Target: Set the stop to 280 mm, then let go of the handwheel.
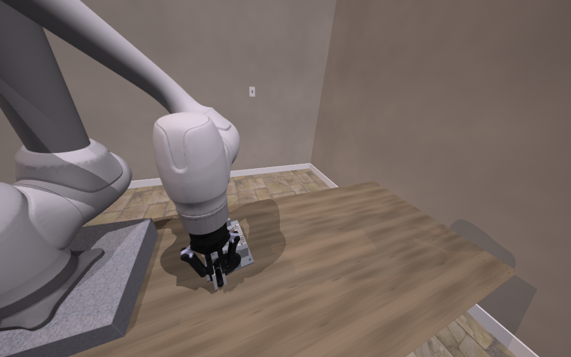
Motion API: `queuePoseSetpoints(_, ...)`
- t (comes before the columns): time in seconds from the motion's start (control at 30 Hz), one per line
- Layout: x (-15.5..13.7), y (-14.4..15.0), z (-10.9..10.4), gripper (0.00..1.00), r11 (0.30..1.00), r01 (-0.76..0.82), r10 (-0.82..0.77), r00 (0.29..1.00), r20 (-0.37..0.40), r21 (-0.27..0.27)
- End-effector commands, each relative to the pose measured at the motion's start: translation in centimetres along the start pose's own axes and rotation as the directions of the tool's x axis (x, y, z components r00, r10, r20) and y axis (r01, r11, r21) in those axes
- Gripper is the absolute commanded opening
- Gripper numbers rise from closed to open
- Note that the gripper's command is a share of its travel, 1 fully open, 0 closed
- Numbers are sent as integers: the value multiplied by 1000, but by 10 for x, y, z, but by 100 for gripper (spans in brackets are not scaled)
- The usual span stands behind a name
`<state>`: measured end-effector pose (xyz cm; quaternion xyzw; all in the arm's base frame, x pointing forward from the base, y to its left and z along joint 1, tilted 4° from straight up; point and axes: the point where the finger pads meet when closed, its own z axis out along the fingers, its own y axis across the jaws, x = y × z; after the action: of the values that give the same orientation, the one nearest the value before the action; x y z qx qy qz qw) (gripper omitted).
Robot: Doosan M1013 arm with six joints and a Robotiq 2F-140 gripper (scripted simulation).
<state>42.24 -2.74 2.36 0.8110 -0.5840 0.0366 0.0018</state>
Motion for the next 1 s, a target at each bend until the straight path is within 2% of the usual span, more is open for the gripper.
queuePoseSetpoints(0.0, 0, -1, 5, 4, 1000, -1, 1, 1000, 0, 1)
queuePoseSetpoints(0.97, 0, -27, 23, 4, 1000, -1, 1, 1000, 0, 1)
